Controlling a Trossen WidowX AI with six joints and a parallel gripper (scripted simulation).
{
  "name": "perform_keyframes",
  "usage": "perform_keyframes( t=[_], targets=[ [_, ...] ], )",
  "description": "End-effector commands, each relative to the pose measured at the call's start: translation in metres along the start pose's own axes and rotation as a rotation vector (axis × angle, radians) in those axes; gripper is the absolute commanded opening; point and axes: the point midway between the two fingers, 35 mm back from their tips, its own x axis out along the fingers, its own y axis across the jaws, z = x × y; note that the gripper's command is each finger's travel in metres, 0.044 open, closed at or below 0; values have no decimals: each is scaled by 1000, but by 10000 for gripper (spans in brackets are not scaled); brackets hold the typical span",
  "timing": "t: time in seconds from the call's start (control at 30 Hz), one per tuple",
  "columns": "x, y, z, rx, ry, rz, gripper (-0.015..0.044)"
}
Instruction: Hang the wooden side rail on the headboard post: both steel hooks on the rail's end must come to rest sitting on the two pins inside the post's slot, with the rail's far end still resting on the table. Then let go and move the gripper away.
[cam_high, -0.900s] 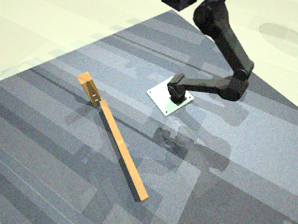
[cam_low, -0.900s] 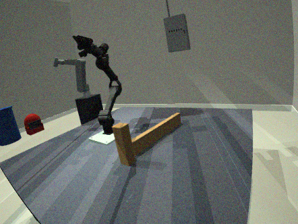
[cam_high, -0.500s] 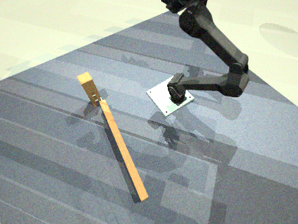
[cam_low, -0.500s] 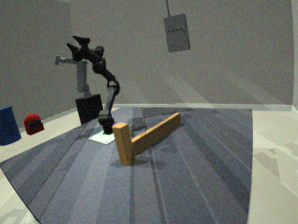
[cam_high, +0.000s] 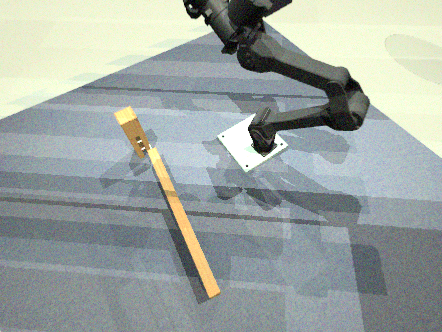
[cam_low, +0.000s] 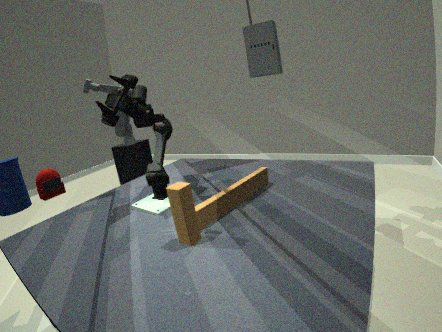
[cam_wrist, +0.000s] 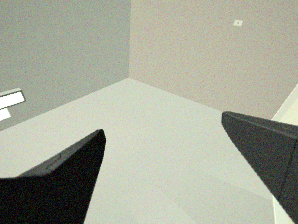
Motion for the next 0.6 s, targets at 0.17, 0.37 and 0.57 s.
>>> perform_keyframes(
  t=[0.17,0.37,0.57],
  targets=[
    [-24,-69,-80,-335,310,-34,440],
    [-57,-112,-129,-544,530,4,440],
    [-102,-151,-171,-730,749,92,440]
  ],
)
